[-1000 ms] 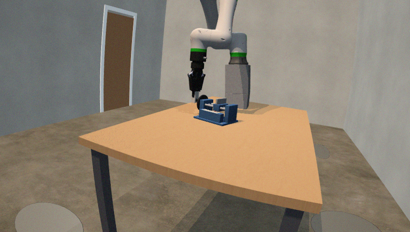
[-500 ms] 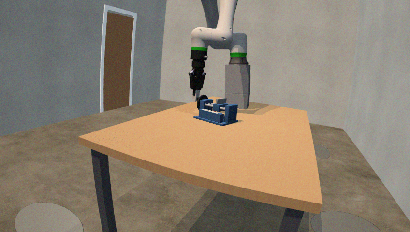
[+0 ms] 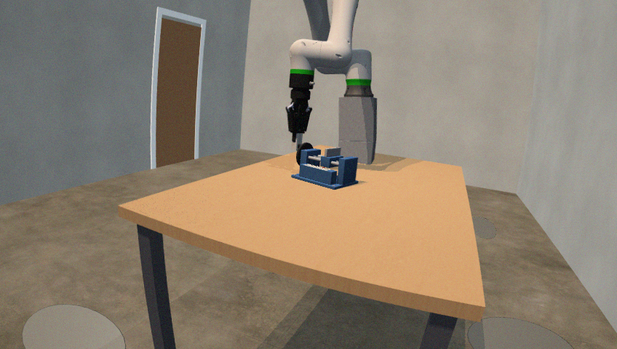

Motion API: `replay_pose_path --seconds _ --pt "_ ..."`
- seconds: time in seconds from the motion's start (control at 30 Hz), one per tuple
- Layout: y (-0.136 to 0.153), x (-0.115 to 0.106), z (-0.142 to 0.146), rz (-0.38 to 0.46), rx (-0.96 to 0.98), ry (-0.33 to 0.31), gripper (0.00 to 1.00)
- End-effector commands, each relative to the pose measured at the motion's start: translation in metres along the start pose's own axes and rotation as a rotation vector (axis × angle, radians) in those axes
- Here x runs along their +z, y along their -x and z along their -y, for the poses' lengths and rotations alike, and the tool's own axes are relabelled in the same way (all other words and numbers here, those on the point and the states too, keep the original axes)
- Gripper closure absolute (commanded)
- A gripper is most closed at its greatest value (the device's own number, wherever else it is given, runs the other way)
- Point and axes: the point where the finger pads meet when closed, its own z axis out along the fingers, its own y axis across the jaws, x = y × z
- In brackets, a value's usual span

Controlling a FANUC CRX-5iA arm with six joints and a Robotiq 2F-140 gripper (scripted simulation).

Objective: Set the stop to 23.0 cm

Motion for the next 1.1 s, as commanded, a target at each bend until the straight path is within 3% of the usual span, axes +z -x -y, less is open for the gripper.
replay_pose_path --seconds 0.0,1.07 --pt "0.000 -0.001 -0.002 0.000 0.000 0.000 0.96" --pt "0.000 0.003 -0.035 0.000 0.000 0.000 0.96"
